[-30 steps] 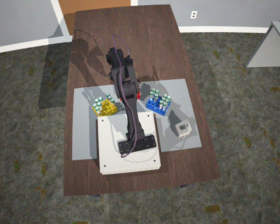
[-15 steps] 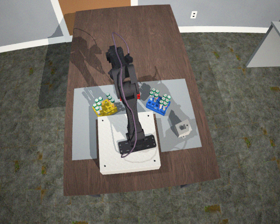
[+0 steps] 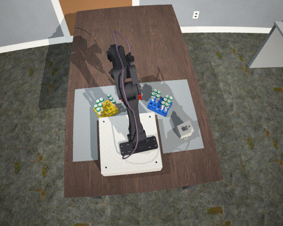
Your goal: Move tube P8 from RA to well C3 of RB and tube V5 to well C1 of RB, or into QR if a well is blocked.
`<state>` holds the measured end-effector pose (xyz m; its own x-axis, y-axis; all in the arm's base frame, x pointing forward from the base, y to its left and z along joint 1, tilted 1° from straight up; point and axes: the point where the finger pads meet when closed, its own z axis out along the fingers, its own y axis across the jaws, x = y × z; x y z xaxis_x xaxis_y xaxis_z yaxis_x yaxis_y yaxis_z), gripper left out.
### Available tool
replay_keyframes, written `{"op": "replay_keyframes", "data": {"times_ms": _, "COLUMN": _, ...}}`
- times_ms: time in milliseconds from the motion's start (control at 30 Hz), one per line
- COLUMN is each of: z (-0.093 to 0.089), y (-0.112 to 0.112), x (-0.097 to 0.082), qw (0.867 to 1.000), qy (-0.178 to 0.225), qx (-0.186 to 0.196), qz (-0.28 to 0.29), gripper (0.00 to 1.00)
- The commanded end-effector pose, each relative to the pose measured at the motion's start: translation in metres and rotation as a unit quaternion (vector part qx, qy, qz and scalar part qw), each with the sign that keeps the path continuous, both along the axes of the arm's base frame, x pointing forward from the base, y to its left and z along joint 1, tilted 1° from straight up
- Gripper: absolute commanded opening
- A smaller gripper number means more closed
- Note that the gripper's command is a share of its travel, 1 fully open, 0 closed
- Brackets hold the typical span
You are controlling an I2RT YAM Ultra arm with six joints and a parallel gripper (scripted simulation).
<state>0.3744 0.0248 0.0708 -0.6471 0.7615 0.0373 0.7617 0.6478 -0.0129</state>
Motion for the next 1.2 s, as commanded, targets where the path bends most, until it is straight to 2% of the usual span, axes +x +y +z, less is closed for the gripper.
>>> {"op": "replay_keyframes", "data": {"times_ms": 0, "z": 0.029, "y": -0.004, "x": 0.006, "qw": 1.0, "qy": -0.03, "qx": 0.0, "qz": -0.001, "gripper": 0.0}}
{"op": "replay_keyframes", "data": {"times_ms": 600, "z": 0.042, "y": -0.002, "x": 0.005, "qw": 1.0, "qy": -0.03, "qx": 0.0, "qz": 0.0, "gripper": 0.0}}
{"op": "replay_keyframes", "data": {"times_ms": 667, "z": 0.031, "y": -0.001, "x": -0.009, "qw": 1.0, "qy": -0.008, "qx": -0.001, "qz": 0.001, "gripper": 0.0}}
{"op": "replay_keyframes", "data": {"times_ms": 867, "z": 0.031, "y": 0.003, "x": -0.01, "qw": 1.0, "qy": -0.021, "qx": 0.0, "qz": 0.002, "gripper": 0.0}}
{"op": "replay_keyframes", "data": {"times_ms": 1167, "z": 0.031, "y": 0.004, "x": -0.025, "qw": 1.0, "qy": -0.021, "qx": 0.0, "qz": 0.002, "gripper": 0.0}}
